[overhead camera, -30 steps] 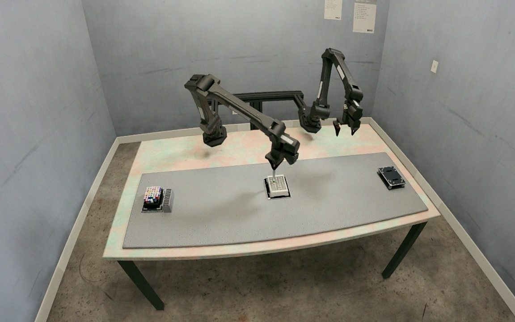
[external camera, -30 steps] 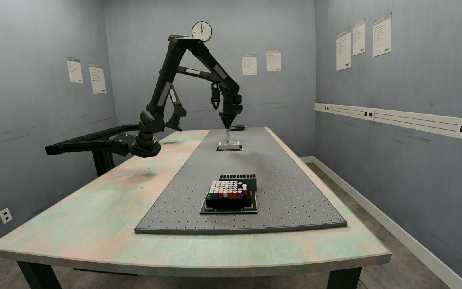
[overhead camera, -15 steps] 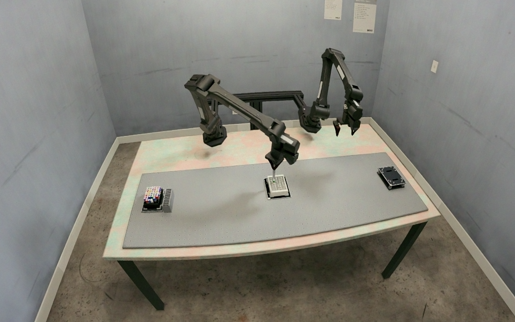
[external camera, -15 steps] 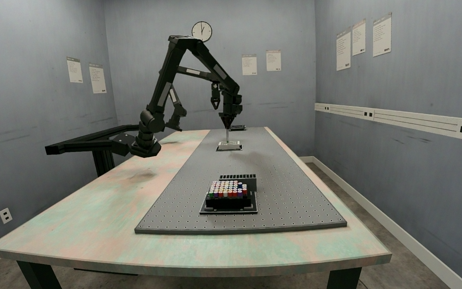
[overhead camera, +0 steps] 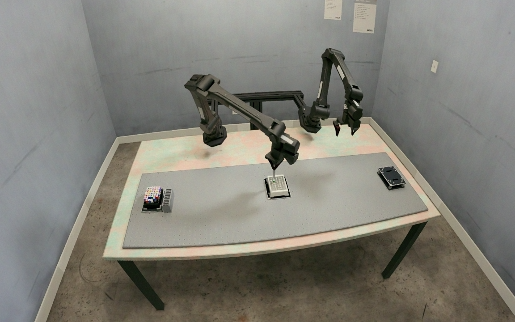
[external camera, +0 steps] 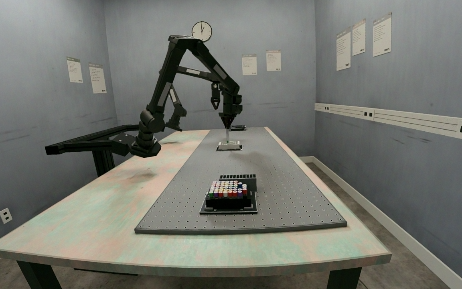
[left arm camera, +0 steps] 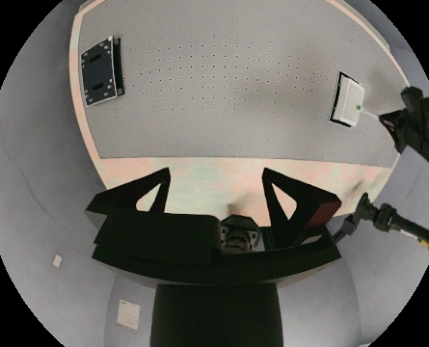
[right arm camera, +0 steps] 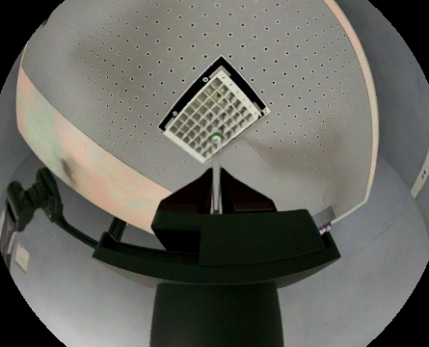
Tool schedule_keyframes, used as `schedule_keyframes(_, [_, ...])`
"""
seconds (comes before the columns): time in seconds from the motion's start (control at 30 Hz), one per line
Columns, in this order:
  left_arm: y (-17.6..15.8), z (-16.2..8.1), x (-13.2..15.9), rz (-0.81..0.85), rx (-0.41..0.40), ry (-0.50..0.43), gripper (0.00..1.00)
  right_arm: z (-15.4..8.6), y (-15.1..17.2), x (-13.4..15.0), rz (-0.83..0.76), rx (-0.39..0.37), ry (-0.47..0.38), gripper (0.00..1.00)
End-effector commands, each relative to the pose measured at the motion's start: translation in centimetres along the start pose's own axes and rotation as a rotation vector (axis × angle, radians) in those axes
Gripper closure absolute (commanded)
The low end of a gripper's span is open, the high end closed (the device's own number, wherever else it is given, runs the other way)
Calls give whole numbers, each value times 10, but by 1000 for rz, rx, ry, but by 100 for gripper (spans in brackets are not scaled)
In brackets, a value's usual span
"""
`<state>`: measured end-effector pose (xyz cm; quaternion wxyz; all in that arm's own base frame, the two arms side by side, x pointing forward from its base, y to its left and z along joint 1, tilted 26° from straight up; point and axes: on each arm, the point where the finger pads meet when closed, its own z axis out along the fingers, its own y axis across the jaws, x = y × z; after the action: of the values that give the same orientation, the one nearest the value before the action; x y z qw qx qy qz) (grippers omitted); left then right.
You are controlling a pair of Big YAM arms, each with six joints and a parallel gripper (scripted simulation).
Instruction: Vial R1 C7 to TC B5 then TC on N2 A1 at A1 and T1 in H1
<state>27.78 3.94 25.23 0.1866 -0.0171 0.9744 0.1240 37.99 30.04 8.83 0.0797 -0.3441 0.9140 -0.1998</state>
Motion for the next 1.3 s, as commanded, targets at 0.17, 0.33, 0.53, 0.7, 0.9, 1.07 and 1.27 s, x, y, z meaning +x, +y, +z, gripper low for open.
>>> schedule_keyframes(0.17, [4, -13, -10, 4, 3, -38, 0, -14, -5, -13, 9, -6, -33, 90])
schedule_keyframes(0.33, [4, -13, -10, 4, 3, -38, 0, -14, -5, -13, 9, -6, -33, 89])
schedule_keyframes(0.53, [4, -13, -10, 4, 3, -38, 0, -14, -5, -13, 9, -6, -33, 89])
schedule_keyframes(0.7, [4, -13, -10, 4, 3, -38, 0, -14, -5, -13, 9, -6, -33, 89])
schedule_keyframes(0.9, [4, -13, -10, 4, 3, -38, 0, -14, -5, -13, 9, -6, -33, 89])
schedule_keyframes(1.07, [4, -13, -10, 4, 3, -38, 0, -14, -5, -13, 9, -6, -33, 89])
schedule_keyframes(1.27, [4, -13, -10, 4, 3, -38, 0, -14, -5, -13, 9, -6, -33, 89])
